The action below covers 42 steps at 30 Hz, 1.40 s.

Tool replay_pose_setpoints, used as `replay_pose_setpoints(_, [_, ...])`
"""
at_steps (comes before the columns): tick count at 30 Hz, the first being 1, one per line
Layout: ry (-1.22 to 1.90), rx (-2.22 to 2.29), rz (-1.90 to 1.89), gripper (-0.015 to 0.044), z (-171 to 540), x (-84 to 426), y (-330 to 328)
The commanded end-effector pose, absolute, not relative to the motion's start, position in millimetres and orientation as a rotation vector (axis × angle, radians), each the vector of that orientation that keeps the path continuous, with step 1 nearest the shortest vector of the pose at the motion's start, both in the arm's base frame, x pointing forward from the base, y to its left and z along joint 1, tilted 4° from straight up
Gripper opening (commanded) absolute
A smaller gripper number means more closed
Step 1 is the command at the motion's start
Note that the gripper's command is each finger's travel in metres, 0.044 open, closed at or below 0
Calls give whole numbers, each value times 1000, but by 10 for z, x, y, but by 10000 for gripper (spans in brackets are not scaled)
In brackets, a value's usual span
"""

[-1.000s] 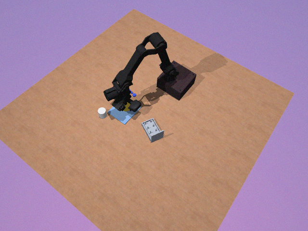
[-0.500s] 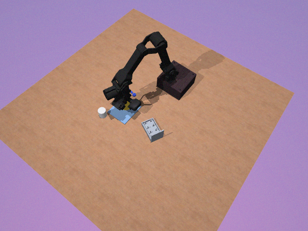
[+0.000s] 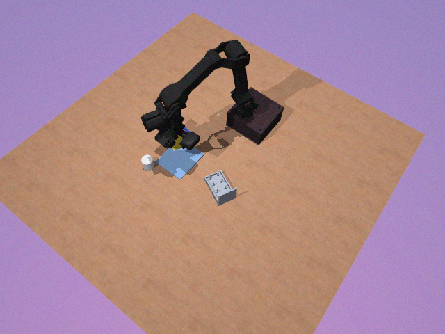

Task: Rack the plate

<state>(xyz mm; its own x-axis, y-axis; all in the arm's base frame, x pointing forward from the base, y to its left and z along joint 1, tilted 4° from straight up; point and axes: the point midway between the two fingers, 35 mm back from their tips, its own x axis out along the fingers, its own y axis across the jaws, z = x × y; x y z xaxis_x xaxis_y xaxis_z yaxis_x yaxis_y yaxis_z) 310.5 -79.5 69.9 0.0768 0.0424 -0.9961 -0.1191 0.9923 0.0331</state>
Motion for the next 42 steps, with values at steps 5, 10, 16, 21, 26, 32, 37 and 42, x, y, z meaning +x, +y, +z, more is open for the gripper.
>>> replay_pose_setpoints(5, [1482,-70,125,0,1093,3102,-819])
replay_pose_setpoints(10, [1482,-69,125,0,1316,3081,-828])
replay_pose_setpoints(16, [1483,-68,125,0,1519,3061,-837])
replay_pose_setpoints(21, [1488,0,65,0,1536,3024,-600])
replay_pose_setpoints(26, [1491,139,-57,0,1547,2896,-146])
replay_pose_setpoints(32, [1486,301,-198,0,1542,2669,316])
replay_pose_setpoints(37, [1484,319,-213,0,1540,2639,362])
replay_pose_setpoints(42, [1464,343,-166,0,1447,2758,404])
